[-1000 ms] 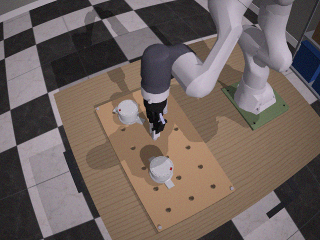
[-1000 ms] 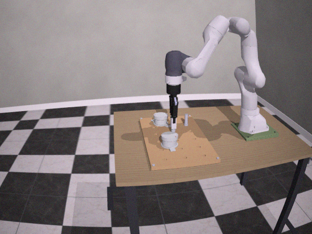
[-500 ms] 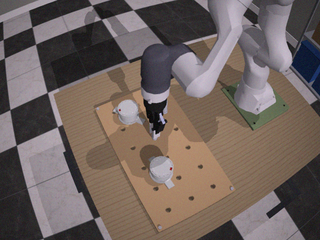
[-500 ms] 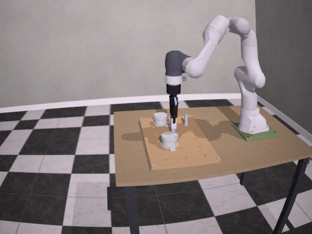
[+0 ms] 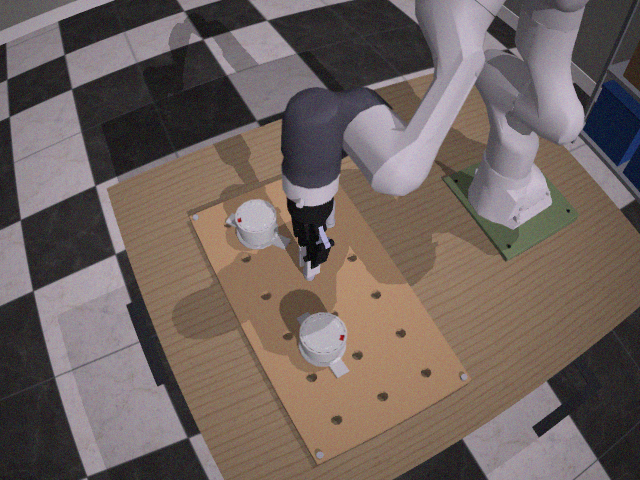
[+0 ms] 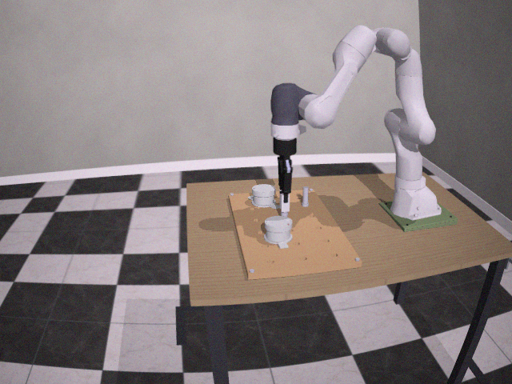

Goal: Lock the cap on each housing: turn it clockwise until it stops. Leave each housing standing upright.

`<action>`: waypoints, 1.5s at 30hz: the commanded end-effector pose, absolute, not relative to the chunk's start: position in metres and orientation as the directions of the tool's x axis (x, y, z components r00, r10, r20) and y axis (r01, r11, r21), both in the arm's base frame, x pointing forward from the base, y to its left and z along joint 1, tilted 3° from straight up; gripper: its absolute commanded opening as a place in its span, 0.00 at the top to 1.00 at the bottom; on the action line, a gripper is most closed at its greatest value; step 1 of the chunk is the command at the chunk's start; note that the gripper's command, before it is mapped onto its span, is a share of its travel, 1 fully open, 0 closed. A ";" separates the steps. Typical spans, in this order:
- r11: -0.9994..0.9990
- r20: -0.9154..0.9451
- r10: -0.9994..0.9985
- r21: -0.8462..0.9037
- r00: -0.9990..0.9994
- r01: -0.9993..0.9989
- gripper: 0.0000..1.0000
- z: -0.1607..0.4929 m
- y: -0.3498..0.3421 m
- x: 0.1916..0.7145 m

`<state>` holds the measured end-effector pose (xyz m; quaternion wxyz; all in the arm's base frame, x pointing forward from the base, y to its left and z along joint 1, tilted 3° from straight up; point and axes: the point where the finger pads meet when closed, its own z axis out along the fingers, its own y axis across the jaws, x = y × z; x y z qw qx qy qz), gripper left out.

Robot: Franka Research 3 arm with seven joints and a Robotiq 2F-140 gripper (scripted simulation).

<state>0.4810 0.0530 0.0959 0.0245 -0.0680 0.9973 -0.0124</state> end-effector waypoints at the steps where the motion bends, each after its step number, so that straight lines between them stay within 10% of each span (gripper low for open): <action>1: 0.991 -0.052 -0.135 -0.026 -0.989 -0.134 0.90 0.096 0.052 0.483; 45: 0.991 -0.052 -0.135 -0.026 -0.989 -0.134 0.90 0.091 0.052 0.483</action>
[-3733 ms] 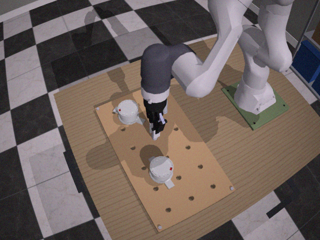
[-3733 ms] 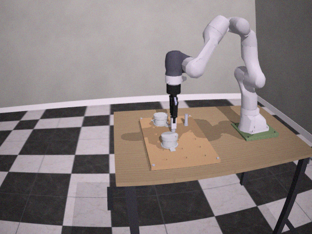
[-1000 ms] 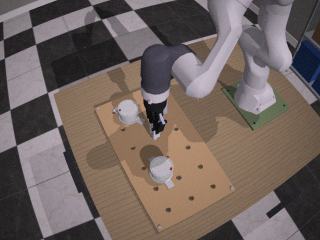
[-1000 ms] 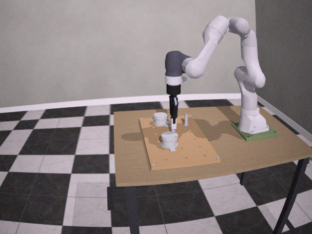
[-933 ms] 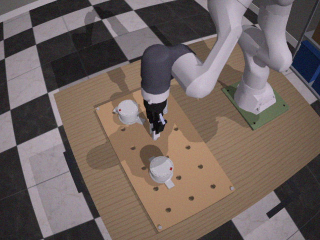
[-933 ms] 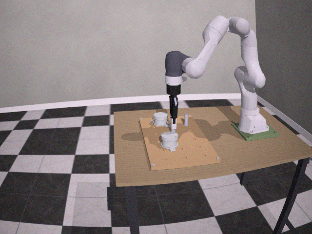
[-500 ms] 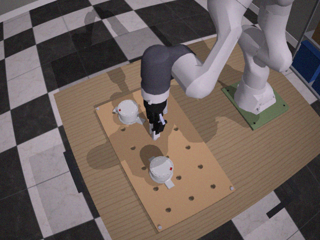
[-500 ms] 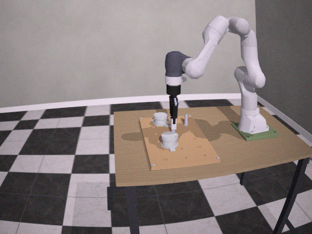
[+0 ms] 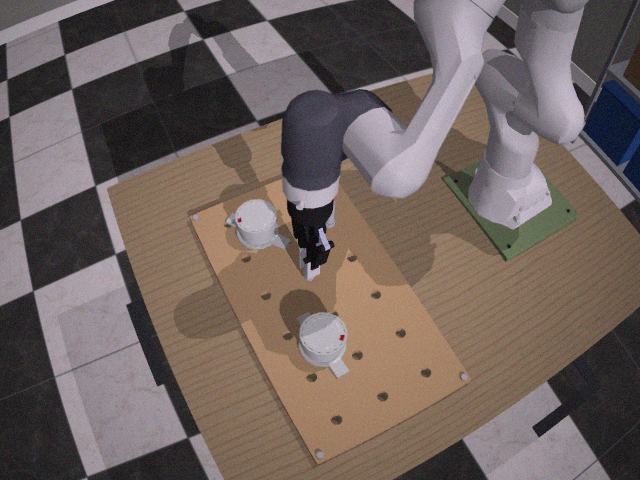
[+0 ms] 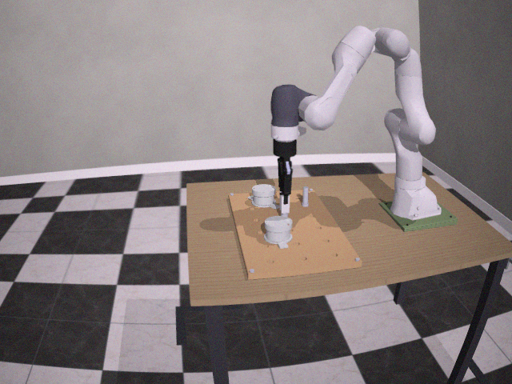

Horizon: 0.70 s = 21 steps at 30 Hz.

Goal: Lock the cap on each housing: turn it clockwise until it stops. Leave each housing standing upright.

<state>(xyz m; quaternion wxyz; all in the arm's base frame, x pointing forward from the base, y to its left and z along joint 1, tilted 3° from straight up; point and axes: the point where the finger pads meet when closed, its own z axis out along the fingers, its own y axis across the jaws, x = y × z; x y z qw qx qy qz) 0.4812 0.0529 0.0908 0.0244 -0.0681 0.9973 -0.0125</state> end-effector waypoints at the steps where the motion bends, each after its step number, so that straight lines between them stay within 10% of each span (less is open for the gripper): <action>1: 0.991 -0.052 -0.135 -0.026 -0.989 -0.134 0.90 0.091 0.052 0.483; 21: 0.991 -0.052 -0.135 -0.026 -0.989 -0.134 0.90 0.087 0.052 0.483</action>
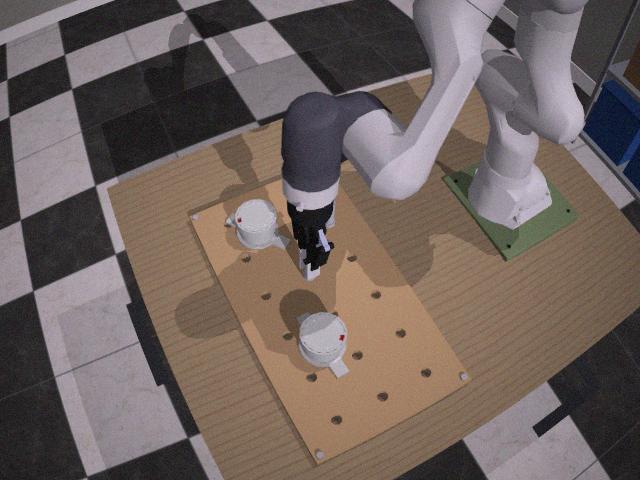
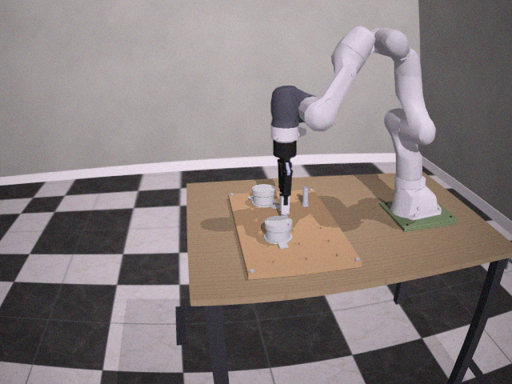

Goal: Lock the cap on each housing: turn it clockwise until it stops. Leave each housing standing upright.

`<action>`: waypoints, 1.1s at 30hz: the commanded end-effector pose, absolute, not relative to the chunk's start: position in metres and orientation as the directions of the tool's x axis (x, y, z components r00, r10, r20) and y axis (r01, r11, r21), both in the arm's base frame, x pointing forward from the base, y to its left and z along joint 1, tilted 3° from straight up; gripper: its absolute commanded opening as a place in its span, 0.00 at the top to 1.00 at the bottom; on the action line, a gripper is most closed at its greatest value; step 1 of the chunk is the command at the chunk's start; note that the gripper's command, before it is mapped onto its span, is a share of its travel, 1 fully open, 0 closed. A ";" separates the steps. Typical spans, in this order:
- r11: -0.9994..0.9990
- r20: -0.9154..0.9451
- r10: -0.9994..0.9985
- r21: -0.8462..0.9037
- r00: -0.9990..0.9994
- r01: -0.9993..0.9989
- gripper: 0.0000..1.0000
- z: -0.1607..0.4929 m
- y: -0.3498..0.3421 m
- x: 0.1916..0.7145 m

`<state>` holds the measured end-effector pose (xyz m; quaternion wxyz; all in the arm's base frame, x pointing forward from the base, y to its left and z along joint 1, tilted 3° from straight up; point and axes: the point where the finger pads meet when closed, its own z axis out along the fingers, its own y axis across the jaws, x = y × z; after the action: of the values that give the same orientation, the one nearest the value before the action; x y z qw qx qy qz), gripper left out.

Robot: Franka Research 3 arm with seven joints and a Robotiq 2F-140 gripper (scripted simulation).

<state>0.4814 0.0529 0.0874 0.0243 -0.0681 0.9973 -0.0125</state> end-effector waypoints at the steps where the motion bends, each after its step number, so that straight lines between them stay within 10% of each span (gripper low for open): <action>1: 0.991 -0.052 -0.135 -0.026 -0.989 -0.134 0.90 0.087 0.052 0.483; 33: 0.991 -0.052 -0.135 -0.026 -0.989 -0.134 0.90 0.083 0.052 0.484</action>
<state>0.4816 0.0528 0.0832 0.0243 -0.0681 0.9973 -0.0124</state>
